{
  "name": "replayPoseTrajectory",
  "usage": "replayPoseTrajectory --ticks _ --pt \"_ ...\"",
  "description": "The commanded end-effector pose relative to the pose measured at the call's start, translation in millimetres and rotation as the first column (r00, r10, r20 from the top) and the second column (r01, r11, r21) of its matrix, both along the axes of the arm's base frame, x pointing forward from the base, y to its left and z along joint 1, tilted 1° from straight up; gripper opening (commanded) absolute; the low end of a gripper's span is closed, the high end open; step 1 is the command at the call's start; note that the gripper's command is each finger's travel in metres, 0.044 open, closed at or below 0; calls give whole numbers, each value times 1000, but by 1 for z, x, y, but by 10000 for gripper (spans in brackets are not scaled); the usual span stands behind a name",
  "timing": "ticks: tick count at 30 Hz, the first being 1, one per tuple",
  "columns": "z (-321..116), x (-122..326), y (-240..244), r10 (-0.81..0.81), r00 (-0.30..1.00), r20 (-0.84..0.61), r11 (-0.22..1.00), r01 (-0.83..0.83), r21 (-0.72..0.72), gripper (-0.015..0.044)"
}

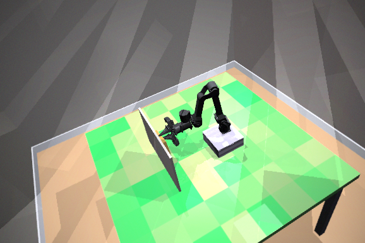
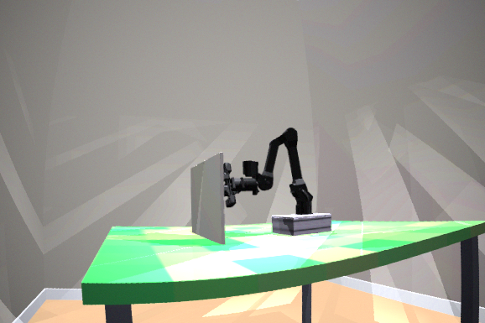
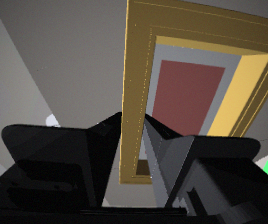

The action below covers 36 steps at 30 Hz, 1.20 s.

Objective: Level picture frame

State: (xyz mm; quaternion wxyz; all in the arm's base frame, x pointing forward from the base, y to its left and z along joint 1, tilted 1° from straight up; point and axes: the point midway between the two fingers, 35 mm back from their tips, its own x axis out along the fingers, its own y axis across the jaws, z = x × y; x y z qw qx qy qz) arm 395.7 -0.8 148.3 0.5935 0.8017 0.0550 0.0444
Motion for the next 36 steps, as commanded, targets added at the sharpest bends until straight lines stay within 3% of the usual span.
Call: replayPoseTrajectory --ticks 1,36 --pt "5 0 -2 -4 1000 11 1000 4 3 0" --pt "14 1 -4 -4 1000 11 1000 4 3 0"
